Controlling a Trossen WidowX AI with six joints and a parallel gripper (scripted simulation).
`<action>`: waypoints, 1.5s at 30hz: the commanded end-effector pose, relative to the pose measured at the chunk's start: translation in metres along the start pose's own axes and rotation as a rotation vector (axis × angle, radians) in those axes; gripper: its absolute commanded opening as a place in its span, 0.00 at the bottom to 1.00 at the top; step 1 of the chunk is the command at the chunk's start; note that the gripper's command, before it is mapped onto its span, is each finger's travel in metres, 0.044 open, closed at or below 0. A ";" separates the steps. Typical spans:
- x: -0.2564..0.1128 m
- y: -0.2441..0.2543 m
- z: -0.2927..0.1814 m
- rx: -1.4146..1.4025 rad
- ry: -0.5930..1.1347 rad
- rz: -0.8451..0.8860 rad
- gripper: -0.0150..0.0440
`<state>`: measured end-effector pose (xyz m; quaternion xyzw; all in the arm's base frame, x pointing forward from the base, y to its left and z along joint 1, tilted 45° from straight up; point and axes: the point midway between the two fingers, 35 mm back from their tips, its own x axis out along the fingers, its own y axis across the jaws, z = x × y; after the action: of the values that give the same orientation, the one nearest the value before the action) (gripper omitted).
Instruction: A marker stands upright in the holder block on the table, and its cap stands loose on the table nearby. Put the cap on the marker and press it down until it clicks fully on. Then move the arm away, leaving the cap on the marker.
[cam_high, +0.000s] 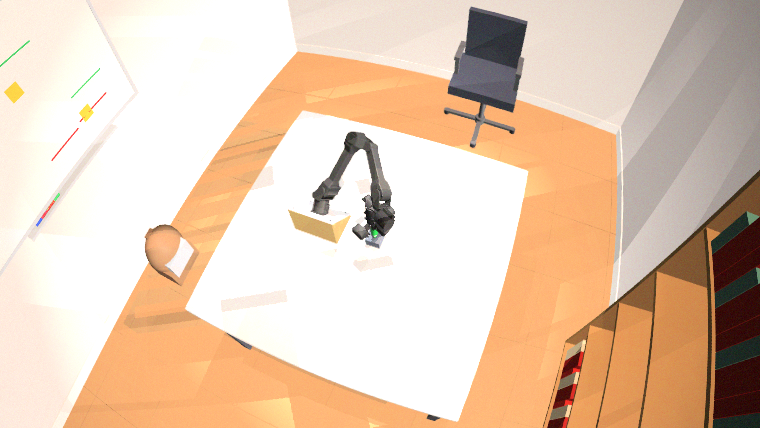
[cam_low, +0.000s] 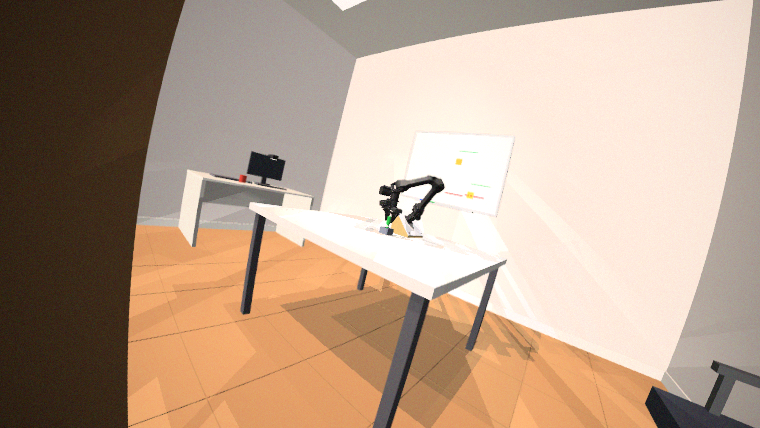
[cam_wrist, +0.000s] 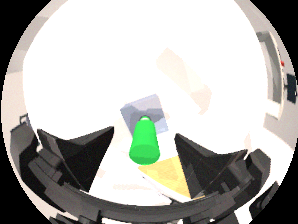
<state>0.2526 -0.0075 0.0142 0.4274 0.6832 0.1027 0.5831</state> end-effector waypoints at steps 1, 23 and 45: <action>0.000 0.000 0.000 0.000 0.000 0.000 1.00; -0.066 -0.001 -0.001 -0.470 -0.001 0.001 0.51; -0.058 -0.001 -0.001 -0.470 -0.001 0.001 0.25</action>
<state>0.2500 -0.0525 0.0580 0.2761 0.6399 0.2596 0.6685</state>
